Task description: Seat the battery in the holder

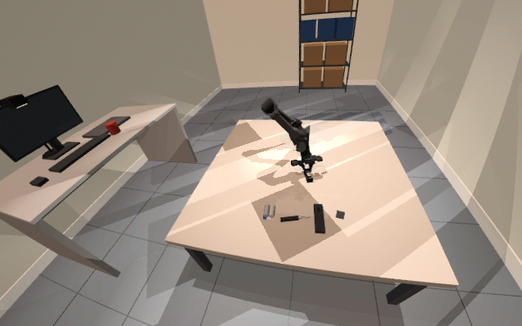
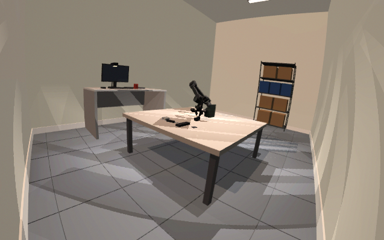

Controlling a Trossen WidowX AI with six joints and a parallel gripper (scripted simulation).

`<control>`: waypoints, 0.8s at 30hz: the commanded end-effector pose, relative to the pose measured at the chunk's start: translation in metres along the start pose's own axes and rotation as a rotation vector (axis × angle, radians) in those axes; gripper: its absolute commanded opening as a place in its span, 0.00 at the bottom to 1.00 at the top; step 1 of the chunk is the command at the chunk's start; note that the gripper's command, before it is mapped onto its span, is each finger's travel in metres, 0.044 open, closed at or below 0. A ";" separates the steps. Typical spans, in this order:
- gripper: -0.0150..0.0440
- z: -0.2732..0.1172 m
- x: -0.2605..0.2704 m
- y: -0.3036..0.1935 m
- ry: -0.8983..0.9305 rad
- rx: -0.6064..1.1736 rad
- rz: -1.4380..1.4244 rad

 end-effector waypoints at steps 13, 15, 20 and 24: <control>0.39 0.003 0.002 0.000 0.010 0.062 -0.004; 0.39 0.004 0.002 0.001 0.012 0.071 -0.003; 0.39 0.006 0.003 0.005 0.016 0.093 0.004; 0.39 0.007 0.004 0.007 0.023 0.109 -0.007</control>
Point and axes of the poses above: the point midway between the two fingers, 35 mm back from their tips, its own z axis out along the fingers, its own x axis across the jaws, y = z × x, the point moved 8 cm from there along -z, back along the fingers, and after that the axes turned 6 degrees about z, right-handed, at the moved point
